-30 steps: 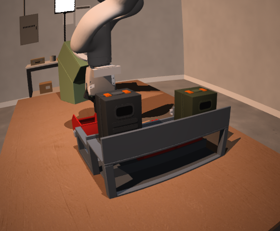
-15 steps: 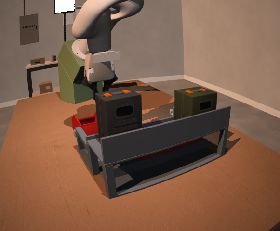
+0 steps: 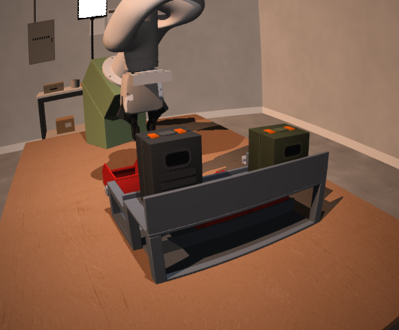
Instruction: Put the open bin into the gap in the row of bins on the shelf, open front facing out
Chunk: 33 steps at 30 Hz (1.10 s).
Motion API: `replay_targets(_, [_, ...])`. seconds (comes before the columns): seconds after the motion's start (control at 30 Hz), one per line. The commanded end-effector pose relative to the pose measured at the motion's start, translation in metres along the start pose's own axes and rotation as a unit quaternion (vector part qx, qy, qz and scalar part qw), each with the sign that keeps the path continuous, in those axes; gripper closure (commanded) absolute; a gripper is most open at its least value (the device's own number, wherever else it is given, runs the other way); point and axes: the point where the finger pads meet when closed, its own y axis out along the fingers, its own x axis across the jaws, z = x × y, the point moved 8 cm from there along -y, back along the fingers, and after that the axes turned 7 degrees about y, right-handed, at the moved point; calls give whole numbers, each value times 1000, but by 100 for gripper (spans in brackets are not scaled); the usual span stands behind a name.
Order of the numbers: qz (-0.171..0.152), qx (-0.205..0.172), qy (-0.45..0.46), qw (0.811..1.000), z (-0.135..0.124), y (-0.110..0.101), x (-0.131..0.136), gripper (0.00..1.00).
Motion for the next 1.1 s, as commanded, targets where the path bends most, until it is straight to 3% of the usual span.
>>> replay_targets(0.0, [0,1,0,1000,0,0,0,66])
replay_targets(0.23, [0,1,0,1000,0,0,0,66])
replay_targets(0.4, [0,0,-130,992,47,8,29,66])
replay_targets(0.8, [0,0,-130,992,47,8,29,66])
replay_targets(0.97, [-1,1,-255,967,82,14,51,66])
replay_targets(1.07, [-1,1,-255,967,82,14,51,66])
